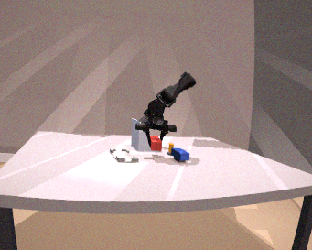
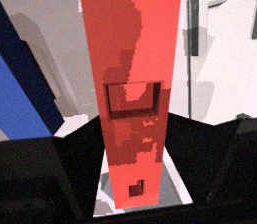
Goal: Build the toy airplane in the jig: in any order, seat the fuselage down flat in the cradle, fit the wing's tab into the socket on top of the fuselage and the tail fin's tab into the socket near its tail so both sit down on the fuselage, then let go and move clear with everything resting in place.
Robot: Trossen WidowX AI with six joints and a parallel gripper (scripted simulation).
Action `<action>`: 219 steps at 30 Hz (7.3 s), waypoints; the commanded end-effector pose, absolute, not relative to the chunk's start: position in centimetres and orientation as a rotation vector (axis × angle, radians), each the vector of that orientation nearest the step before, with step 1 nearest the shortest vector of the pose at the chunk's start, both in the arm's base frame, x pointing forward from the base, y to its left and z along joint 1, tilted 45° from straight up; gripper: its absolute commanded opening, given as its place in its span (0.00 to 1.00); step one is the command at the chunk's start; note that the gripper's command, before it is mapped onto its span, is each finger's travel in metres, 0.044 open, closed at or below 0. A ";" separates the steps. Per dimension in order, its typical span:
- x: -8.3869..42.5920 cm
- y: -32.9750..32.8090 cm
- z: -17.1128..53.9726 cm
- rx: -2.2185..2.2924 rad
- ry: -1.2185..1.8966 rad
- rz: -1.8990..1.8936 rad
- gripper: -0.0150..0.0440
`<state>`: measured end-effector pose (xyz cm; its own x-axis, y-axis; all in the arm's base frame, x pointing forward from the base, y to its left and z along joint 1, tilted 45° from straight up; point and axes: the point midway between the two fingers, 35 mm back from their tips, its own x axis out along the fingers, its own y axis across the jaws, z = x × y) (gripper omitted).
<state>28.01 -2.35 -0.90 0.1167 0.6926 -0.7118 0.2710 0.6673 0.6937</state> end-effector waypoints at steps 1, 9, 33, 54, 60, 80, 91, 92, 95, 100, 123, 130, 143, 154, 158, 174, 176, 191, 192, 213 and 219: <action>28.0 -3.4 0.2 0.837 1.455 0.368 0.25; 27.5 -5.1 2.1 0.838 1.456 0.370 0.25; 26.6 -8.2 2.5 0.806 1.442 0.405 0.25; 25.9 -10.8 -3.7 0.716 1.409 0.474 0.25; 25.5 -11.4 -5.5 0.690 1.399 0.494 0.25; 23.9 -12.6 -10.5 0.622 1.370 0.551 0.34; 23.9 -12.6 -10.5 0.622 1.370 0.551 0.58; 23.9 -12.6 -10.5 0.622 1.370 0.551 0.58; 23.9 -12.6 -10.5 0.622 1.370 0.551 0.58; 23.9 -12.5 -10.6 0.622 1.370 0.551 0.58; 24.3 -10.0 -13.3 0.623 1.369 0.552 0.58; 24.4 -9.9 -13.3 0.613 1.371 0.556 0.56; 24.4 -9.9 -13.3 0.613 1.371 0.556 0.53; 24.4 -9.9 -13.3 0.613 1.371 0.556 1.00; 24.4 -9.9 -13.3 0.613 1.371 0.556 1.00; 23.1 -17.7 -5.9 0.620 1.372 0.548 1.00; 23.2 -17.7 -5.9 0.630 1.376 0.539 1.00; 29.4 -12.3 0.0 0.716 1.435 0.423 1.00; 30.2 -11.3 1.0 0.719 1.436 0.419 1.00; 34.3 3.3 8.4 0.717 1.399 0.494 1.00; 34.5 4.3 7.4 0.717 1.398 0.495 1.00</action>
<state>34.50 3.64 8.05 0.1306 0.6931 -0.7090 0.0903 0.7038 0.7046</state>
